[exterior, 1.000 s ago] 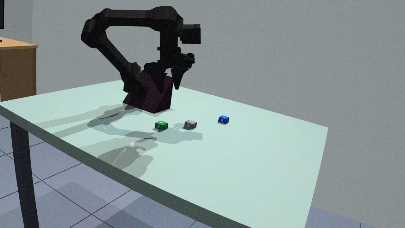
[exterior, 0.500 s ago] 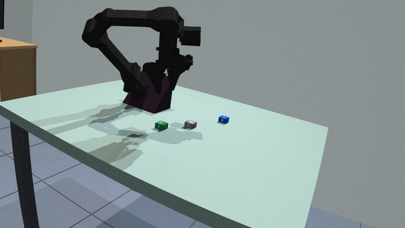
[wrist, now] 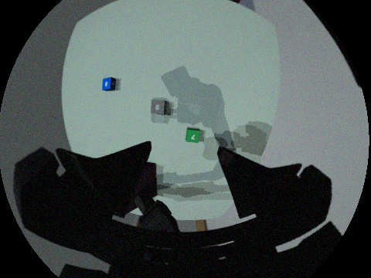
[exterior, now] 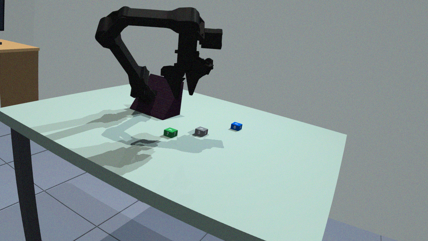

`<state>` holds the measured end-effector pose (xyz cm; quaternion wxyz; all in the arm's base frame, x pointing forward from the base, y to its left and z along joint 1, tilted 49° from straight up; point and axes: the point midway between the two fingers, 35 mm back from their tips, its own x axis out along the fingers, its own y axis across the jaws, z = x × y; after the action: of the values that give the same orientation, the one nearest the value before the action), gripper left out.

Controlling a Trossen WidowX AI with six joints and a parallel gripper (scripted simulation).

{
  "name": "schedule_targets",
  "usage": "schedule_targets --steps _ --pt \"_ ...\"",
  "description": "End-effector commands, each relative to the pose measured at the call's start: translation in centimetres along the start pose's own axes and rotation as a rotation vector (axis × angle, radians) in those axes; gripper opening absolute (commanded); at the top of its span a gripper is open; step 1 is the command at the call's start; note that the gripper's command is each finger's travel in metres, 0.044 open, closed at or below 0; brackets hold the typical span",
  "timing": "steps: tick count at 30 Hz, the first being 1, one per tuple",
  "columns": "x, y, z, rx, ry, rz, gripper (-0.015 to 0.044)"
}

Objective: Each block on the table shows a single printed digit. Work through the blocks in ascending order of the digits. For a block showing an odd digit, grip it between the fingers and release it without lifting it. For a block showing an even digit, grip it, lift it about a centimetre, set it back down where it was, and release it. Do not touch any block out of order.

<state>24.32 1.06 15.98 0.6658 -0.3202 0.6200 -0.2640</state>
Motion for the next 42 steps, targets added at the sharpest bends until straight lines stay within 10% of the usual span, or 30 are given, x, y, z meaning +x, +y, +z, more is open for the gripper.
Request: schedule_targets --steps 1,28,42 --pt "0.1 3.6 2.6 0.019 0.027 0.012 0.0400" --pt "0.4 6.8 4.6 0.020 0.064 -0.001 0.0400" --pt "0.6 21.3 10.4 0.025 0.060 0.007 0.0400"
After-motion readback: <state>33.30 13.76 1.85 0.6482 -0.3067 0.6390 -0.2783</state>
